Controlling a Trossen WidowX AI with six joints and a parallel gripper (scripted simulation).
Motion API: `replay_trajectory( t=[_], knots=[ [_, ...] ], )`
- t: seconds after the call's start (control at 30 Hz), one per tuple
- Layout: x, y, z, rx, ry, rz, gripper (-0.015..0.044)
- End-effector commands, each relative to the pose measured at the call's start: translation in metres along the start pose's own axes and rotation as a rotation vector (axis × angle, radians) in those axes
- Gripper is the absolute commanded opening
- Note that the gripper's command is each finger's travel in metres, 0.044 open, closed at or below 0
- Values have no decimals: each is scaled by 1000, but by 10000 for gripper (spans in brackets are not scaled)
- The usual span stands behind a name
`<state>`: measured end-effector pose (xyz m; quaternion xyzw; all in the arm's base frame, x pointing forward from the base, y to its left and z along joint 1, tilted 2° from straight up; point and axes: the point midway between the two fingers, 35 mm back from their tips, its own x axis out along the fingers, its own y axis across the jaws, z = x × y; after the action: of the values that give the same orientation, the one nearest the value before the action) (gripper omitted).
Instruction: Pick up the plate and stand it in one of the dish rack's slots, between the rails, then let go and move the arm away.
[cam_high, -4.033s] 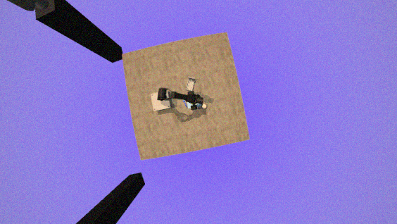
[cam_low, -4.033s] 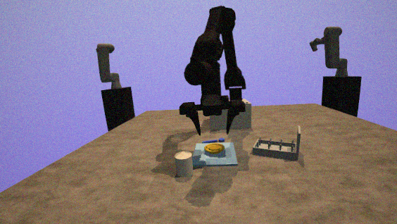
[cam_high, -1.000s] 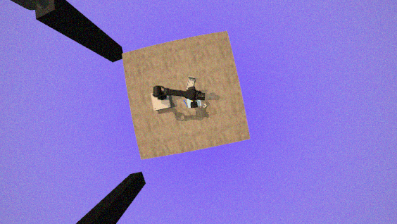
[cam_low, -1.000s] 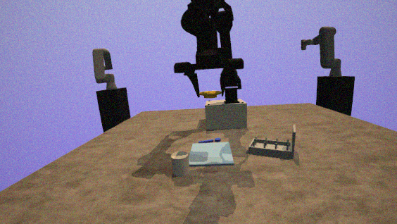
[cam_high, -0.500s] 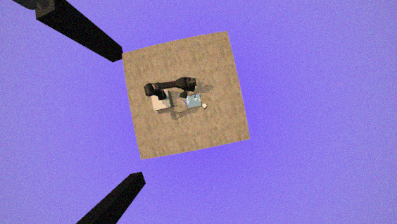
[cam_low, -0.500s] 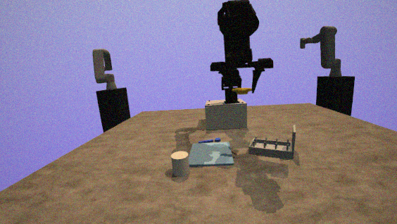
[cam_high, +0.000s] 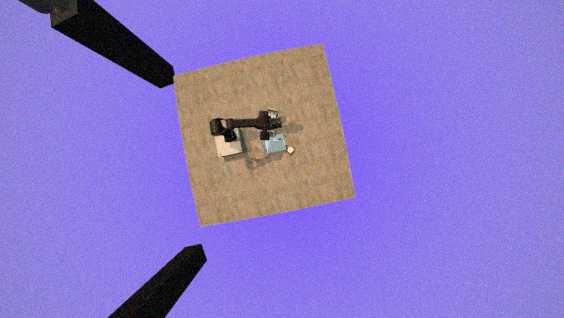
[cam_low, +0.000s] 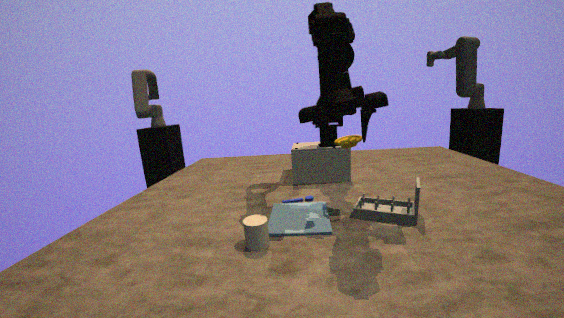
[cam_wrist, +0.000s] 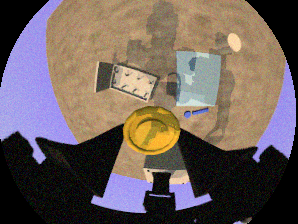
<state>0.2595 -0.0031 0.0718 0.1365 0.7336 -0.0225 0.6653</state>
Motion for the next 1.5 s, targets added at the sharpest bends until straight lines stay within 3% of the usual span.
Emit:
replay_trajectory(
  t=[0.0,0.77,1.47],
  knots=[
    [9,0,0,-71,27,53,0],
    [51,-2,2,-516,-5,433,0],
    [71,-4,4,-869,-297,728,0]
  ],
)
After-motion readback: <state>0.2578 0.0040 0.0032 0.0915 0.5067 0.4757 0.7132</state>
